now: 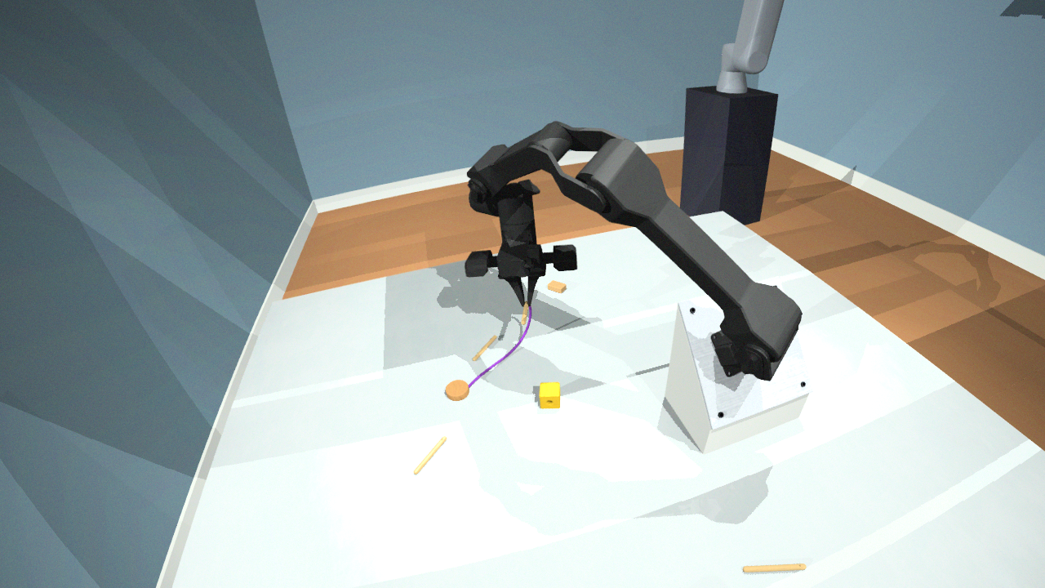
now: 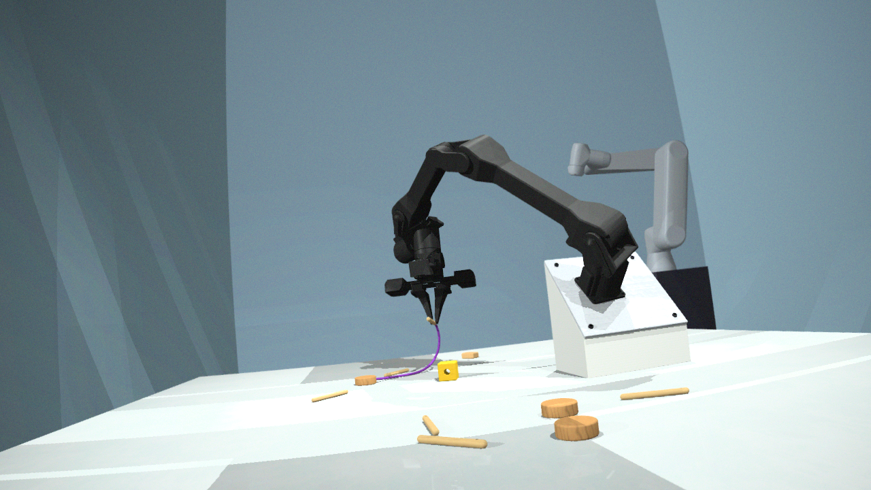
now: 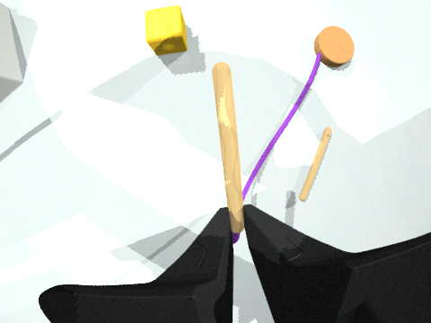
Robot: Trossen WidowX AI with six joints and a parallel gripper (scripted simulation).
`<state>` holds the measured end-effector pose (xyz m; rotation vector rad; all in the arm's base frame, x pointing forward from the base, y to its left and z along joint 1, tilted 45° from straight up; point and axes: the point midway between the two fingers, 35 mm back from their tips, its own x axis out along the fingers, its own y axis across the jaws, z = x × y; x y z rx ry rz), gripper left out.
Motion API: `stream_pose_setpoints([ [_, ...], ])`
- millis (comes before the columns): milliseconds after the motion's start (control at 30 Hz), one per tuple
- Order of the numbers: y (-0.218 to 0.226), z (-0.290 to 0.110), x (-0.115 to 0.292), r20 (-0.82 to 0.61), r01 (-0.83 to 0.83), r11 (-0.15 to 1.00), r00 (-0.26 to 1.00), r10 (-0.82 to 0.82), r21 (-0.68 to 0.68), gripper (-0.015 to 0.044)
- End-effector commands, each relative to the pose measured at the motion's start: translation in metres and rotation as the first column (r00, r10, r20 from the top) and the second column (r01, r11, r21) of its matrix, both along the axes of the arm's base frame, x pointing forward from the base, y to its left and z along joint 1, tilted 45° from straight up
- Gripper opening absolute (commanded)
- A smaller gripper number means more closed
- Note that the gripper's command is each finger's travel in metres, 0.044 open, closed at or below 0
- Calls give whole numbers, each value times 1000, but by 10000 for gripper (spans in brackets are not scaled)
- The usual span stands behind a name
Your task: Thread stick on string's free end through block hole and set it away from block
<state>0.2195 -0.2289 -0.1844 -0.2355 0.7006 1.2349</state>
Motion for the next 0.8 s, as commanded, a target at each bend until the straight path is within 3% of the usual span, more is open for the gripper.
stream_pose_setpoints([
  [0,3,-1,2,-11,-4,1000,1000,4,-19,0],
  [767,29,-15,12,-50,-12,992,999,6,-124,0],
])
